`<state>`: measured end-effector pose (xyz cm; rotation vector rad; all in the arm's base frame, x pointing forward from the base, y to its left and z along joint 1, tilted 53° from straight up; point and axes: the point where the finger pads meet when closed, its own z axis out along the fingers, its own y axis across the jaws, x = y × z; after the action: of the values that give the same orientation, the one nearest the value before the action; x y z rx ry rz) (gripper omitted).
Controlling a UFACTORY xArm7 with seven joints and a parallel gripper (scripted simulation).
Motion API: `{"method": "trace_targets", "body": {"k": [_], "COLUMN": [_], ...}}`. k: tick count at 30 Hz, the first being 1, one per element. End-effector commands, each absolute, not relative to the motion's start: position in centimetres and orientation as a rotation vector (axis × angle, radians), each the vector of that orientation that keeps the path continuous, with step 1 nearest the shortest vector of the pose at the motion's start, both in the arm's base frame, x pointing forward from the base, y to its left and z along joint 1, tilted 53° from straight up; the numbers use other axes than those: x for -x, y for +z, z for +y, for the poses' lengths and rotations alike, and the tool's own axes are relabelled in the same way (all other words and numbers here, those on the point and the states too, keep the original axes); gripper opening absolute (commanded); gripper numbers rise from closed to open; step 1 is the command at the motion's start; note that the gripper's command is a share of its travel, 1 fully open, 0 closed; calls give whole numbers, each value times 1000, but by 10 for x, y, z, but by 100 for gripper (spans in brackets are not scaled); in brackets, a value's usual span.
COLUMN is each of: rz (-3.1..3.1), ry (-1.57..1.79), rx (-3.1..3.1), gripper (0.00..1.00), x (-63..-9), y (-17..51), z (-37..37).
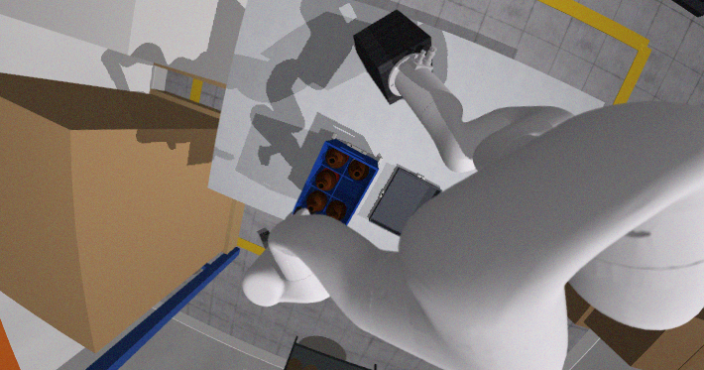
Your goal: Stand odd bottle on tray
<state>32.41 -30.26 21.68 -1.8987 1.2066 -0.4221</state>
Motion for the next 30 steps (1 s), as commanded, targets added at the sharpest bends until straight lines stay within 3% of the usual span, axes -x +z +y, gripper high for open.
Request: {"method": "trace_targets", "body": {"k": [1, 7, 8, 30], "rz": [1190, 1190, 1190, 1190], "ry": [-400, -400, -400, -400], "rx": [1898, 1898, 1898, 1898], "gripper": [0, 0, 65, 65], "x": [-339, -339, -339, -339], "y": [211, 211, 211, 211], "z": [-321, -321, -321, -321]}}
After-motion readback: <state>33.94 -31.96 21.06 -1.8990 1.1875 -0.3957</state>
